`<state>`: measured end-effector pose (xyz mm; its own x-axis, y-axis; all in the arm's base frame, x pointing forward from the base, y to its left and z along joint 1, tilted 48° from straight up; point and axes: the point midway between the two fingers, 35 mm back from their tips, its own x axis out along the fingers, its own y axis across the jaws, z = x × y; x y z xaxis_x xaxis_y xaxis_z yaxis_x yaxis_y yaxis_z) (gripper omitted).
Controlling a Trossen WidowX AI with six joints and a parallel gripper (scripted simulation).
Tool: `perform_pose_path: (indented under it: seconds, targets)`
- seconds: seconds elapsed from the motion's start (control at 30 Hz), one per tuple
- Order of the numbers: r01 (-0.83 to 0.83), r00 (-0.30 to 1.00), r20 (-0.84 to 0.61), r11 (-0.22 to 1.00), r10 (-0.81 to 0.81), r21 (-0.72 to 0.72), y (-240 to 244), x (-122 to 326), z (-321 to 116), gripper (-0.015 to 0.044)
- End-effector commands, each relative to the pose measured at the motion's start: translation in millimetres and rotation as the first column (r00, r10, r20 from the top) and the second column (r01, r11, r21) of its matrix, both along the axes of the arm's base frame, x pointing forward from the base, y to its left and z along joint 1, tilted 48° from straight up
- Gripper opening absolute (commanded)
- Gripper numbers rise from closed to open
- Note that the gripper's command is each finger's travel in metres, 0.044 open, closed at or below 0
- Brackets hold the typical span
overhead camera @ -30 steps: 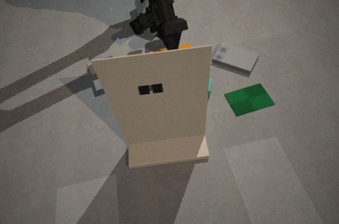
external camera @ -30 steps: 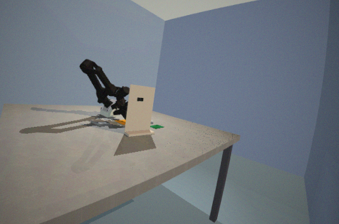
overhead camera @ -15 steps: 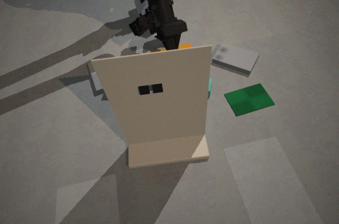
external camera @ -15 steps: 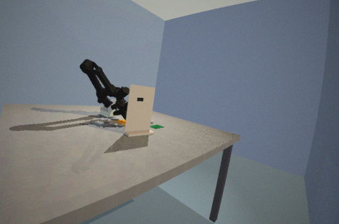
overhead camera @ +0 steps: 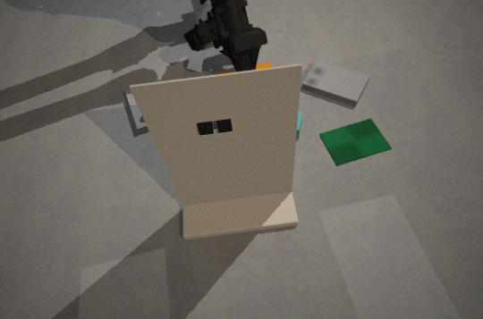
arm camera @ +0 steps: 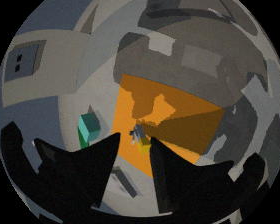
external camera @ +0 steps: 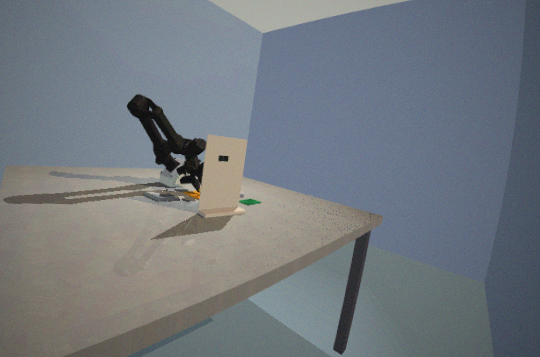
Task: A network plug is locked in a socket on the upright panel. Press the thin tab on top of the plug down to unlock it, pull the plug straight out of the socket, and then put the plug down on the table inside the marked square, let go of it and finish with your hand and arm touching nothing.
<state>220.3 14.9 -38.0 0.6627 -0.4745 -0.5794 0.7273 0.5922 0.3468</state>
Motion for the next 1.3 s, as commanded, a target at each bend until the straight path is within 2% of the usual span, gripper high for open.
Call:
perform_pose_path:
  seconds: [0.0, 1.27]
  targets:
    - [0.001, 1.0, 0.003, 1.0, -0.001, 0.003, 2.0, -0.9, 1.5, 0.0156]
    - [0.001, 1.0, -0.005, 1.0, -0.001, 0.004, 16.2, -19.6, 13.7, 0.0156]
